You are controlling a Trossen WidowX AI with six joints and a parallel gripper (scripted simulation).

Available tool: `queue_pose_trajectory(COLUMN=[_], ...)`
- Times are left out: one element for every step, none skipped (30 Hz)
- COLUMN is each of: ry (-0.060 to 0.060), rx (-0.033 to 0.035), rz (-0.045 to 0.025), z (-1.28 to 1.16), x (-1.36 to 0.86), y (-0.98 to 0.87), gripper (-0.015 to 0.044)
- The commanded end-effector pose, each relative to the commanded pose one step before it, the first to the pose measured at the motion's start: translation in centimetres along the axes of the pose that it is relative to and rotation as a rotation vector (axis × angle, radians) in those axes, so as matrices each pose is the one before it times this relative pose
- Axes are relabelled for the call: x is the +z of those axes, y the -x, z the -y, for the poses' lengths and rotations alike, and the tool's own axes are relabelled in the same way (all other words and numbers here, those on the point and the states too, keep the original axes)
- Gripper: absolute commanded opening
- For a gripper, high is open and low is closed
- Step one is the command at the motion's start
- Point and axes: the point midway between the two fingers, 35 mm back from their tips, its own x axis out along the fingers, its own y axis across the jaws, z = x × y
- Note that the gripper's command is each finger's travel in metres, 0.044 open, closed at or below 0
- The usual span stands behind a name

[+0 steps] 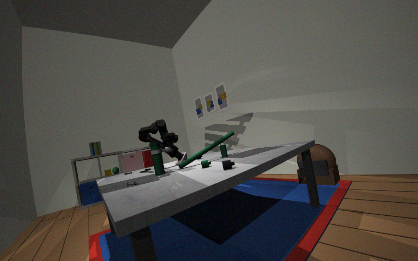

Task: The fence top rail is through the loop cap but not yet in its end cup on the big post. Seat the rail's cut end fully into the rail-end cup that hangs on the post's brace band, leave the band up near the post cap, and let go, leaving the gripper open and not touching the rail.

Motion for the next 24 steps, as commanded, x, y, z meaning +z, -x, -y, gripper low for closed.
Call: queue_pose_trajectory(ry=[-0.0009,-0.0002,-0.0002,-0.0001,0.0,0.0,0.0001,0.0002,0.0002,0.0003,0.0003,0.0004,0.0003,0.0002,0.0001,-0.0082,-0.0328,-0.0547,-0.0656,-0.0654,-0.0653,-0.0652,-0.0651,-0.065], rx=[0.00157,0.00056,0.00044,0.00031,0.00018,0.00004,-0.00011,-0.00027,-0.00043,-0.0006,-0.00077,-0.00095,-0.00089,-0.0006,-0.00021,0.00042,0.00229,0.00389,0.00471,0.00461,0.00438,0.00403,0.00356,0.00299], rz=[0.00164,0.00119,0.00098,0.00077,0.00056,0.00036,0.00016,-0.00004,-0.00024,-0.00042,-0.00061,-0.00078,-0.00075,-0.0005,-0.00018,0.0085,0.00235,0.00336,0.00313,0.00217,0.00126,0.00041,-0.00037,-0.00105], z=[0.433,0.123,0.121,0.119,0.117,0.115,0.113,0.112,0.11,0.108,0.107,0.105,0.082,0.05,0.017,-0.157,0.11,0.165,0.161,0.117,0.073,0.03,-0.013,-0.056], x=[0.656,0.251,0.25,0.248,0.246,0.244,0.241,0.239,0.237,0.235,0.232,0.229,0.18,0.108,0.036,-0.108,0.254,0.428,0.523,0.53,0.533,0.533,0.528,0.521], y=[0.471,0.189,0.193,0.197,0.2,0.204,0.207,0.21,0.214,0.217,0.221,0.224,0.18,0.11,0.037,-0.251,0.115,0.197,0.245,0.253,0.262,0.271,0.28,0.289], gripper=[0.042,0.044,0.044,0.044,0.044,0.044,0.044,0.044,0.044,0.044,0.044,0.044,0.044,0.044,0.044,0.044,0.044,0.044,0.044,0.044,0.044,0.044,0.044,0.044])
